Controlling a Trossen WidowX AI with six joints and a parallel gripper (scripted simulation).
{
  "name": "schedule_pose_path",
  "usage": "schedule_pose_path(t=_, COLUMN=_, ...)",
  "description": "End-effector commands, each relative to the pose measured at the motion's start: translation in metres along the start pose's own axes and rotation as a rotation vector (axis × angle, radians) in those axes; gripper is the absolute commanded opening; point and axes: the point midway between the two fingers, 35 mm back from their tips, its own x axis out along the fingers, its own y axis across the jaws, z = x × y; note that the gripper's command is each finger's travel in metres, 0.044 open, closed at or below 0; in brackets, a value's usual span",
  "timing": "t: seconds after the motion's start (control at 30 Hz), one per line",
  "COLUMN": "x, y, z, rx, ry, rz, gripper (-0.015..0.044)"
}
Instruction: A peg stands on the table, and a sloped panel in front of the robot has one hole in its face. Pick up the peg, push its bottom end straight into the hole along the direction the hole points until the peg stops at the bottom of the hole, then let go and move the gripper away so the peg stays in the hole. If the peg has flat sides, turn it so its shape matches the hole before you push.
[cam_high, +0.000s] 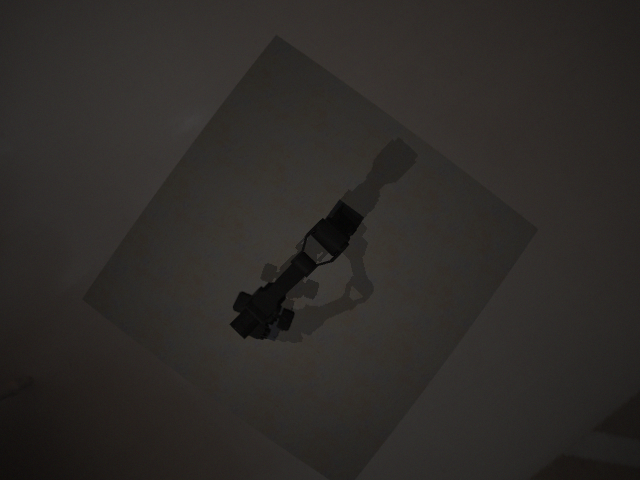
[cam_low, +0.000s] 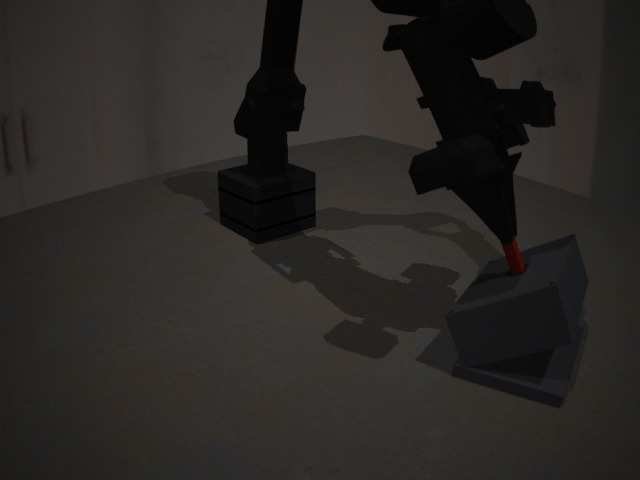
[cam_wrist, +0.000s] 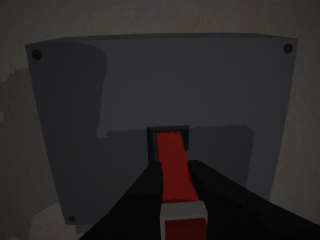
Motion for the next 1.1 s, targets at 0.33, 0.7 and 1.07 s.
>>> schedule_pose_path(t=0.33, x=0.0081, y=-0.0007, z=-0.0001, rx=0.005, ry=0.002, rz=-0.004, gripper=0.0000)
schedule_pose_path(t=0.7, x=0.0073, y=-0.0003, z=0.0002, rx=0.000, ry=0.000, rz=0.000, gripper=0.0000)
schedule_pose_path(t=1.07, x=0.0073, y=-0.0003, z=0.0002, rx=0.000, ry=0.000, rz=0.000, gripper=0.0263)
